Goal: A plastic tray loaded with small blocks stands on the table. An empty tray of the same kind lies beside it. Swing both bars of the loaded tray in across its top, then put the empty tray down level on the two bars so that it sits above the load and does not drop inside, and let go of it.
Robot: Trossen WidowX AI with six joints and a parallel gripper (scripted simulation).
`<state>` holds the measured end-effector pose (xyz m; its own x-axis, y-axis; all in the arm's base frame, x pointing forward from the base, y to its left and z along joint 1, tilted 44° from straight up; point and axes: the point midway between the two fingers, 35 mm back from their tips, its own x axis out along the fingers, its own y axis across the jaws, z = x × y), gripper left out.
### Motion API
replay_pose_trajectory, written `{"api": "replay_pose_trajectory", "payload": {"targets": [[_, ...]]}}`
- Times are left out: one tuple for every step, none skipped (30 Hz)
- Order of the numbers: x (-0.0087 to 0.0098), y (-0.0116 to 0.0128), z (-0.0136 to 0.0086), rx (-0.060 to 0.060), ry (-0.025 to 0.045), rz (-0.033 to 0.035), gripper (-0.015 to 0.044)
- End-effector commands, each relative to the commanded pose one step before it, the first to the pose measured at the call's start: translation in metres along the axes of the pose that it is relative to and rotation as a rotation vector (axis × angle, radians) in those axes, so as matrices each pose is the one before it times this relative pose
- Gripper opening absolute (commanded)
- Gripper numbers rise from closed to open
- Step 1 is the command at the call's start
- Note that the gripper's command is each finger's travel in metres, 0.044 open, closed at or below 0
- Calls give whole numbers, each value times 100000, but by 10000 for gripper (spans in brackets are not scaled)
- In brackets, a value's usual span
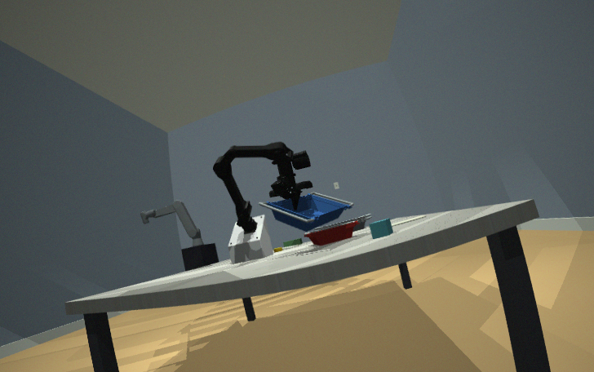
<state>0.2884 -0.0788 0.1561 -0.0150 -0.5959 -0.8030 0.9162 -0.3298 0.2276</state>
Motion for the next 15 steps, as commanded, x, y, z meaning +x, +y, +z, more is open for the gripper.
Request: {"api": "replay_pose_trajectory", "payload": {"targets": [[-681,588,-2182,-8172,46,3030,0],[11,28,-430,-1735,-143,-15,0],[10,29,-430,-1734,-150,-11,0],[9,31,-431,-1734,-158,-8,0],[8,32,-432,-1733,-165,-4,0],[7,34,-432,-1732,-173,-1,0],[6,35,-432,-1732,-181,2,0],[5,36,-433,-1731,-188,5,0],[5,38,-433,-1730,-196,8,0],[4,39,-434,-1729,-204,11,0],[3,41,-434,-1728,-212,14,0],[2,42,-434,-1727,-220,16,0],[1,43,-435,-1725,-228,19,0],[0,45,-435,-1724,-236,21,0],[0,46,-435,-1723,-244,24,0]]}}
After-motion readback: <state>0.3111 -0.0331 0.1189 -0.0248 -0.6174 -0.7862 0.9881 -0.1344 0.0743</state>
